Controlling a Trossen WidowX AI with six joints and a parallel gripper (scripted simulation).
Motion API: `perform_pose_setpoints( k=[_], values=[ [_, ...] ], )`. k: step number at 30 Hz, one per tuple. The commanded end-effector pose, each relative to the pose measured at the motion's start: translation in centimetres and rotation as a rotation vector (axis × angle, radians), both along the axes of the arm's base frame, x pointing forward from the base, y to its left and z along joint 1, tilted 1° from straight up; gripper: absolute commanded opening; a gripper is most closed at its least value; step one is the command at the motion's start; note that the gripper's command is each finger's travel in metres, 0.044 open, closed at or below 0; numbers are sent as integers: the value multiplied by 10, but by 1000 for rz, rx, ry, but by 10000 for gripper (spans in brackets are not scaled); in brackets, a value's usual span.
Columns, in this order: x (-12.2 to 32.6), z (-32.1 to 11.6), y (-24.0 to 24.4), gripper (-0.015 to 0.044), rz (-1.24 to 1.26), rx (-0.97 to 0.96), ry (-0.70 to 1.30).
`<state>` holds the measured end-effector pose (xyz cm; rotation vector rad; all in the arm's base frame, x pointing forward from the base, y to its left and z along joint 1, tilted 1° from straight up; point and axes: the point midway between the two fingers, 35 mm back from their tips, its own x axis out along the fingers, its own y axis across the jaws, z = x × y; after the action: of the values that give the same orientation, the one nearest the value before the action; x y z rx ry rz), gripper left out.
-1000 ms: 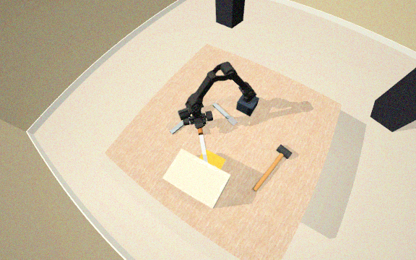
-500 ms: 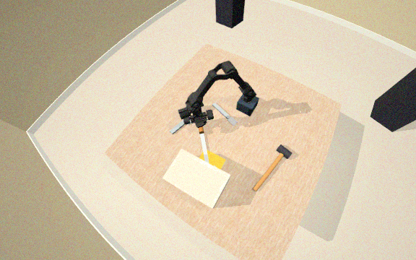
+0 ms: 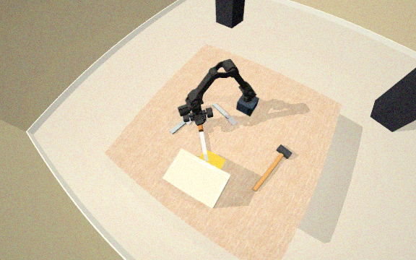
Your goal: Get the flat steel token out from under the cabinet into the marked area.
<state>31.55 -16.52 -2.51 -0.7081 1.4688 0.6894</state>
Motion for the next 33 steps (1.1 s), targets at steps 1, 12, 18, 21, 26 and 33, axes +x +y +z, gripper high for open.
perform_pose_setpoints(
  k=[1, 12, 18, 21, 26, 33],
  values=[
    [-2, 3, -5, 0, 2, 2, -10],
    [-11, 3, -18, 0, 2, 1, -9],
    [-16, 3, -25, 0, 2, 0, -9],
    [-18, 3, -28, 0, 2, 0, -9],
    [-22, 4, -34, 0, 2, 0, -8],
    [-28, 4, -43, 0, 2, -1, -8]
  ],
)
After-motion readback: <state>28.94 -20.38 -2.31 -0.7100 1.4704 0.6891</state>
